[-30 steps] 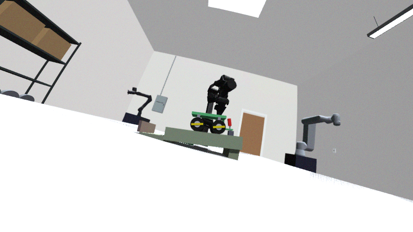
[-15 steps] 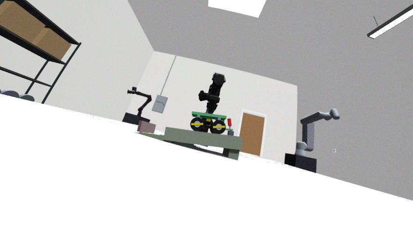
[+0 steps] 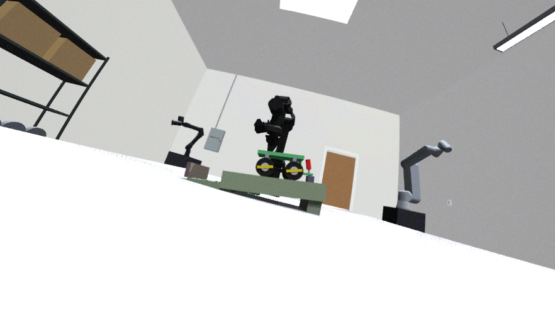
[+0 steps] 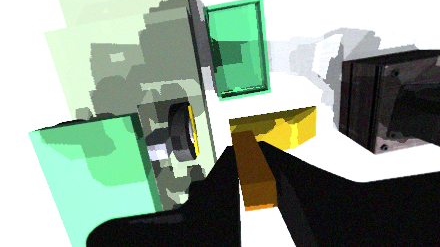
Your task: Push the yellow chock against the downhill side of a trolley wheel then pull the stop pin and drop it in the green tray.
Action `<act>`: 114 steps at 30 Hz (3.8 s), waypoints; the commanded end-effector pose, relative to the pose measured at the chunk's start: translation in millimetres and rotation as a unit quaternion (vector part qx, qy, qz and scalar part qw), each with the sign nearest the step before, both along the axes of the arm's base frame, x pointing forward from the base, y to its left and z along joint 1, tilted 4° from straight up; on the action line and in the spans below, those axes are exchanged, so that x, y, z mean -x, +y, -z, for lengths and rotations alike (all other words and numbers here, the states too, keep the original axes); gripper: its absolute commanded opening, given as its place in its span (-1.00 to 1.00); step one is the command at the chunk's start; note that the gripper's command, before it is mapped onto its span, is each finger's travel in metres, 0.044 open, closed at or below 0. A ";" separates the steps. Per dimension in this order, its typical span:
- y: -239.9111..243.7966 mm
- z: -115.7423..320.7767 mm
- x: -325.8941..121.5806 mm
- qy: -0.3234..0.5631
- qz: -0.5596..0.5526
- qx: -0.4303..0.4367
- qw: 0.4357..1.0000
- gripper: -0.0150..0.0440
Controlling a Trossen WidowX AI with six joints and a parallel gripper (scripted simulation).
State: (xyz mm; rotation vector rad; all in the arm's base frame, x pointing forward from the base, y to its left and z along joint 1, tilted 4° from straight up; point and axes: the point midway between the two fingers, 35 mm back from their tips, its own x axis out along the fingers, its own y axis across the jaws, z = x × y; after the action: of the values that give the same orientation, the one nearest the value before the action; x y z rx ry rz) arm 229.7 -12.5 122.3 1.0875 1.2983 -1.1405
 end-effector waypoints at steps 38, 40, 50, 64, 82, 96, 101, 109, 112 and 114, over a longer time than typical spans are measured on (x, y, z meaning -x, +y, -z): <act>-97.7 8.2 -34.1 0.007 0.249 0.002 0.968 -0.49; -97.9 8.2 -34.2 0.009 0.284 0.001 0.959 -0.49; -99.1 8.3 -34.2 0.017 0.451 -0.001 0.892 -0.49; -100.7 8.3 -34.3 0.032 0.659 -0.001 0.751 -0.49; -99.7 15.3 -61.1 0.035 0.705 -0.003 0.708 -0.49; -98.6 41.6 -62.7 0.035 0.705 -0.003 0.708 -0.49; -97.8 53.6 -62.5 0.035 0.705 -0.003 0.708 -0.49; -95.1 72.6 -61.3 0.035 0.705 -0.003 0.708 -0.49; -93.6 78.6 -60.3 0.035 0.705 -0.003 0.708 -0.49; -93.2 79.8 -60.1 0.035 0.705 -0.003 0.708 -0.49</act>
State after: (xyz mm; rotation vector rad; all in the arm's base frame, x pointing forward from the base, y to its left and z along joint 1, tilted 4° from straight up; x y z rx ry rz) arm 291.3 -107.9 48.0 2.1425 0.2556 -2.2316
